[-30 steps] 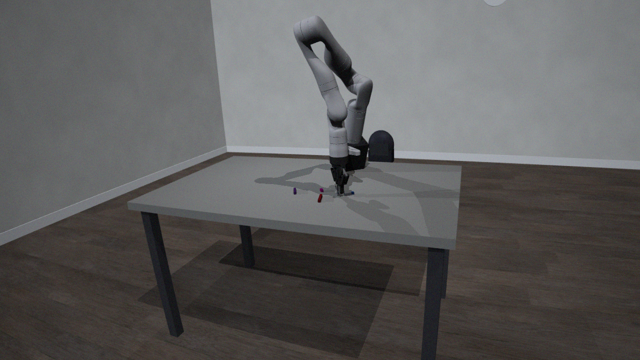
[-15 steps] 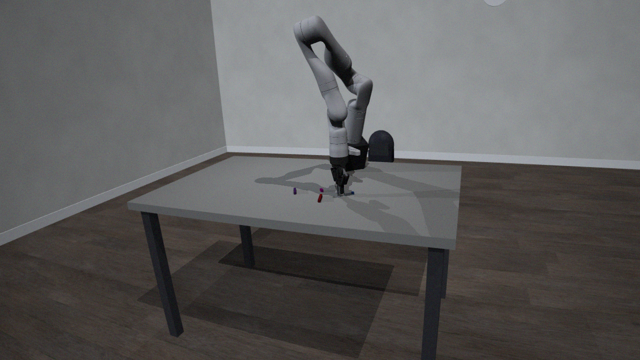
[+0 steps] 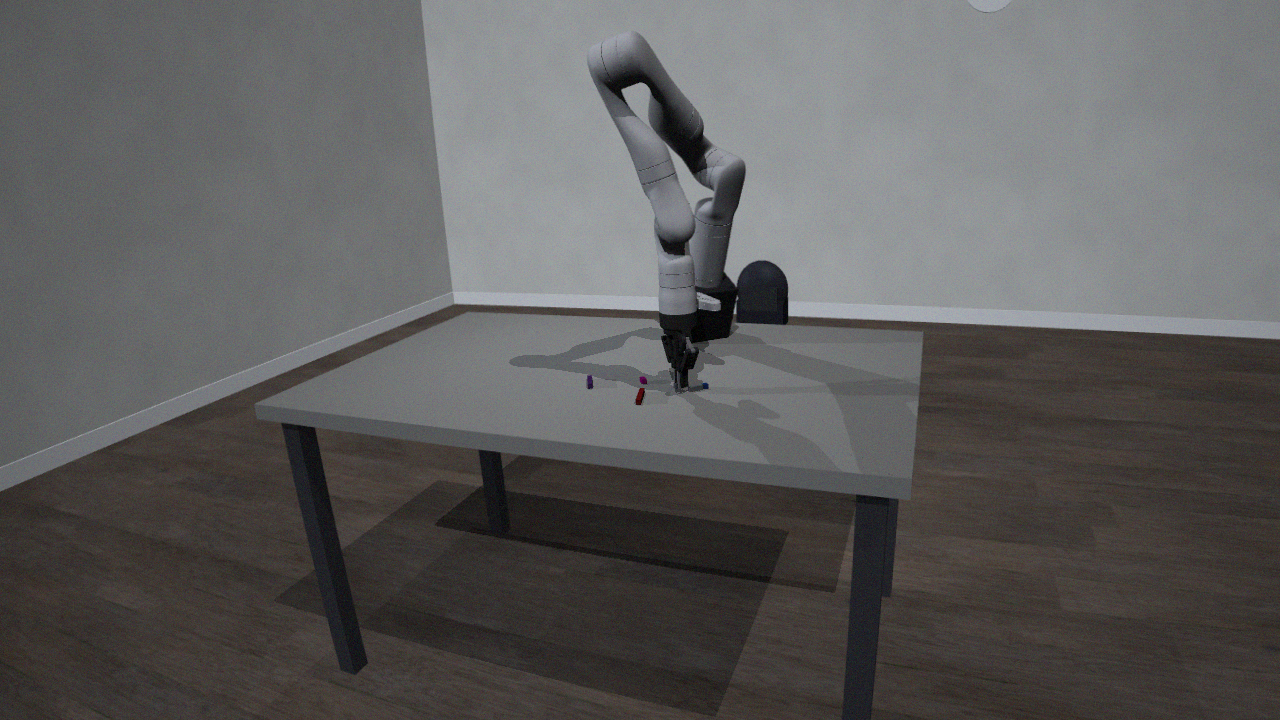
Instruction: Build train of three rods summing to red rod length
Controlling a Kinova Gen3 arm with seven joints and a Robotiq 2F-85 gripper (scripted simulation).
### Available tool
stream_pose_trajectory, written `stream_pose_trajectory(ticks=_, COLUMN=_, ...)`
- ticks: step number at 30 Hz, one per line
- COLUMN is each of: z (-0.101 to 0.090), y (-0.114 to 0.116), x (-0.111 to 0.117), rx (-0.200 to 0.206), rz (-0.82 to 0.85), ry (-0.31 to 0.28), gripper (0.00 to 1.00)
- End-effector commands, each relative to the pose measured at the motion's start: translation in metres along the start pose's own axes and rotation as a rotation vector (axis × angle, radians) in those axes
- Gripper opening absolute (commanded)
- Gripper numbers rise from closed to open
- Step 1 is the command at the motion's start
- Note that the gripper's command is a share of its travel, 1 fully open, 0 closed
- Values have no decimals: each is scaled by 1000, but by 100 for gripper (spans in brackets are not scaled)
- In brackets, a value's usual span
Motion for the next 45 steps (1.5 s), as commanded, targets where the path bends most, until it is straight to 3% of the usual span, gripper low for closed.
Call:
stream_pose_trajectory(ticks=1, z=0, y=0, x=0, rx=0, rz=0, ry=-1, gripper=5)
stream_pose_trajectory(ticks=21, z=11, y=0, x=0, rx=0, rz=0, ry=-1, gripper=5)
stream_pose_trajectory(ticks=45, z=12, y=0, x=0, rx=0, rz=0, ry=-1, gripper=5)
Point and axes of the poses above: the point where the finger pads meet when closed, its own z axis out along the fingers, its own y axis across the jaws, x = y × z, the point moved 5 cm from there along -z, back along the fingers, and after that the axes turned 10 degrees about -z, right-handed, at the moved point
